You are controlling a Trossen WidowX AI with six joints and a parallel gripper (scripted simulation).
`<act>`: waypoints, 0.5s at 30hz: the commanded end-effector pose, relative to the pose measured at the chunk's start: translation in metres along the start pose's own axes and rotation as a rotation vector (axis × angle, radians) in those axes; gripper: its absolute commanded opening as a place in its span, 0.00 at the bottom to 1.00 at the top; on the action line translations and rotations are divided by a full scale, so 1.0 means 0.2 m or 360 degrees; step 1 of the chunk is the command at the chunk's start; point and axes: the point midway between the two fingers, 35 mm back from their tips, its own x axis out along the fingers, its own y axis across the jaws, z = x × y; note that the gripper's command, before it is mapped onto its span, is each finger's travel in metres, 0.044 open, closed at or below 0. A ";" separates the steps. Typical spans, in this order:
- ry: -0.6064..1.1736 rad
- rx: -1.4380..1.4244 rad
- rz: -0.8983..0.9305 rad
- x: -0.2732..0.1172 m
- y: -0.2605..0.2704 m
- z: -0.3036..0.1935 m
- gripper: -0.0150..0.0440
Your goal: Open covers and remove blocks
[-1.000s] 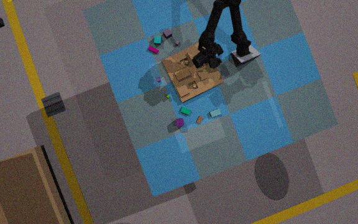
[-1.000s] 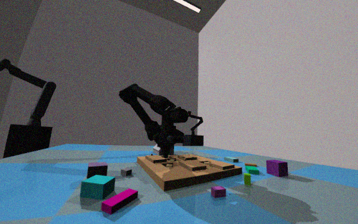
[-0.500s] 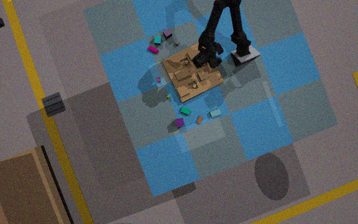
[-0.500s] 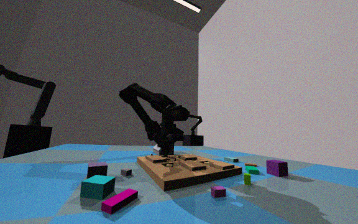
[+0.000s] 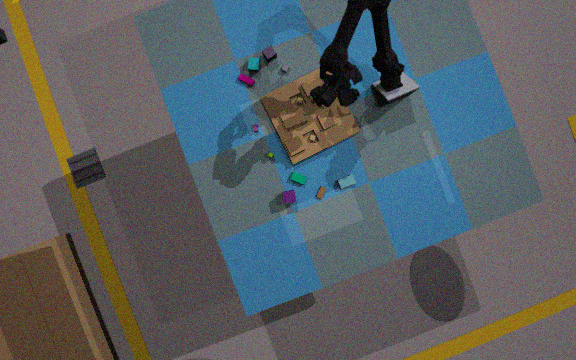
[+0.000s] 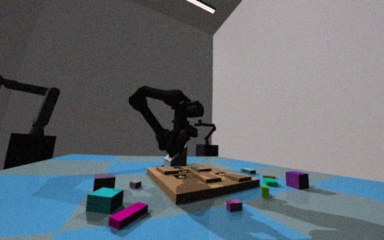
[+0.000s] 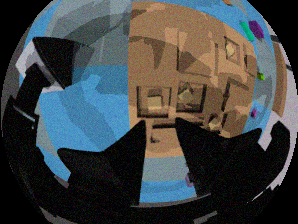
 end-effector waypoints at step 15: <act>-0.0005 0.0008 0.0010 0.16 0.01 0.00 0.50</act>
